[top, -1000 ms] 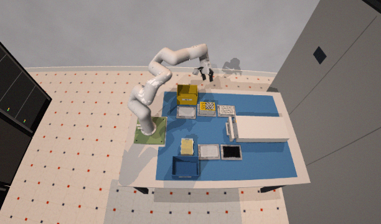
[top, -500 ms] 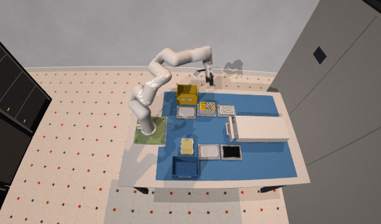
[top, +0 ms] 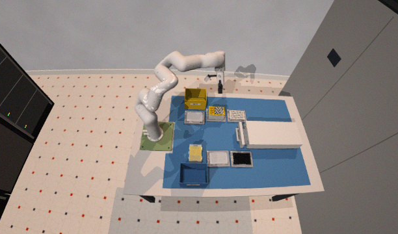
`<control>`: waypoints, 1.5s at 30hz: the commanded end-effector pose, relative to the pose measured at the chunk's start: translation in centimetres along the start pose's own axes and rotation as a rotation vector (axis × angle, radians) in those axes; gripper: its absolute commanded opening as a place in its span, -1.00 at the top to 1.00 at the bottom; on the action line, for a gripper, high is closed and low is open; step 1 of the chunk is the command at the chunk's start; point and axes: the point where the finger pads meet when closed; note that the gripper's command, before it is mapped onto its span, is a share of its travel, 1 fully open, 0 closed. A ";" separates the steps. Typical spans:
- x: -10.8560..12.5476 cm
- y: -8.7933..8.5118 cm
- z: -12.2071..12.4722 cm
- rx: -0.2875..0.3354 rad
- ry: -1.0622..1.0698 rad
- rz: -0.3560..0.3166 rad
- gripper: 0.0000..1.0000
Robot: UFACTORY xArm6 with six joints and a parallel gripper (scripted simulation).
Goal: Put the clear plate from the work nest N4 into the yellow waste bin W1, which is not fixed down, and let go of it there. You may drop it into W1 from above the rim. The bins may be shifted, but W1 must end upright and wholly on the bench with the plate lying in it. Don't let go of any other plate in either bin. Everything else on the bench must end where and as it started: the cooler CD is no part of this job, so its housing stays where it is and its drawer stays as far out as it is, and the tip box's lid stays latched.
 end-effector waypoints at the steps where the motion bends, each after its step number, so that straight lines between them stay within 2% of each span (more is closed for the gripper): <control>1: 0.6 0.5 -1.9 0.028 0.180 0.019 -1.00; 8: 0.9 0.9 -3.2 0.039 0.323 0.046 -1.00; 23: 1.5 2.5 -7.5 0.058 0.767 0.133 -1.00; 25: 1.5 2.5 -7.5 0.058 0.767 0.133 -1.00; 45: 1.5 4.4 -12.8 0.048 1.314 0.249 -1.00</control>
Point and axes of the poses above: the point where the finger pads meet when closed, its own y axis out along the fingers, its own z axis across the jaws, x = y × z, and after that the axes turned 1 degree about y, right-handed
